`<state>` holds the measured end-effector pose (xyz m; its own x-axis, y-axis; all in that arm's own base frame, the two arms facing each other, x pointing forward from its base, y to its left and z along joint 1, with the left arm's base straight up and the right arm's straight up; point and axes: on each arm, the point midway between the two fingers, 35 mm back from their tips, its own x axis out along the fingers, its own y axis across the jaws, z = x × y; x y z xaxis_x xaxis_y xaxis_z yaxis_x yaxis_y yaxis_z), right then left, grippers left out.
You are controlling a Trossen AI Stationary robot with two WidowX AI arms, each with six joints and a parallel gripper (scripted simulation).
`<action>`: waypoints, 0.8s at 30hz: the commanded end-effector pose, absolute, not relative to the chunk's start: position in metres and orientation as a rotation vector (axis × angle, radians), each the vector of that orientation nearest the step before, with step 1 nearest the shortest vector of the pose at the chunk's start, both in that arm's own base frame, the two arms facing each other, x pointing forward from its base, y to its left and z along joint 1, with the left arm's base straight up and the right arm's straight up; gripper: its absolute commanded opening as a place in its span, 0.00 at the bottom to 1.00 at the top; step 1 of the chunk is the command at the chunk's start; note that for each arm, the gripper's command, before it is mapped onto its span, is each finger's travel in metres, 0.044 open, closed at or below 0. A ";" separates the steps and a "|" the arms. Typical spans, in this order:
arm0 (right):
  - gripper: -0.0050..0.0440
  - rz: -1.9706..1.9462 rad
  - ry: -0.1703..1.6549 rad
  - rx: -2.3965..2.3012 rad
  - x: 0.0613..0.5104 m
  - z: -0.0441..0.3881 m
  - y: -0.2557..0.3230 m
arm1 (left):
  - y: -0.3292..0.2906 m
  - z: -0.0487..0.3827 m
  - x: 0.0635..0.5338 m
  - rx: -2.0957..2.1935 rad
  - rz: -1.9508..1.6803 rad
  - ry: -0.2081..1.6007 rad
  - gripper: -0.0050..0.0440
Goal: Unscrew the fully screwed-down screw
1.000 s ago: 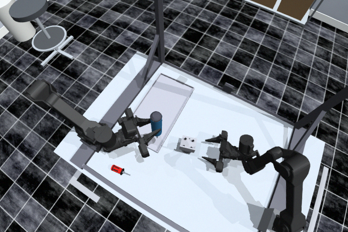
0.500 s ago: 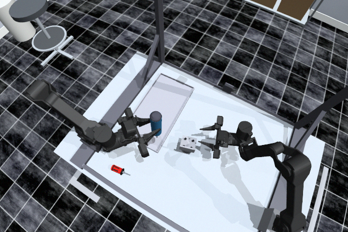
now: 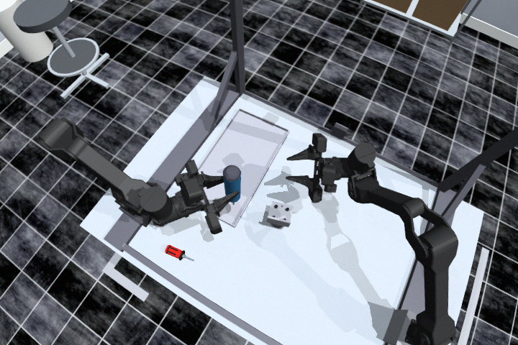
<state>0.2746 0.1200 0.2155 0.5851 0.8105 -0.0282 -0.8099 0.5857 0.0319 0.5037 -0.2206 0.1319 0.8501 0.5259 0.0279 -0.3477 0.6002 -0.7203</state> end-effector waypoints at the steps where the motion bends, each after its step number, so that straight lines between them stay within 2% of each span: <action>1: 0.44 0.950 -0.014 -0.011 0.275 0.234 0.121 | -0.228 0.170 0.516 -0.938 0.552 -0.345 0.61; 13: 0.44 0.950 -0.014 -0.011 0.275 0.234 0.121 | -0.226 0.240 0.527 -1.330 0.645 -0.605 0.61; 18: 0.44 0.950 -0.014 -0.011 0.275 0.234 0.121 | -0.207 0.240 0.534 -1.435 0.705 -0.713 0.61; 24: 0.44 0.950 -0.014 -0.011 0.275 0.234 0.121 | -0.205 0.256 0.531 -1.500 0.712 -0.757 0.61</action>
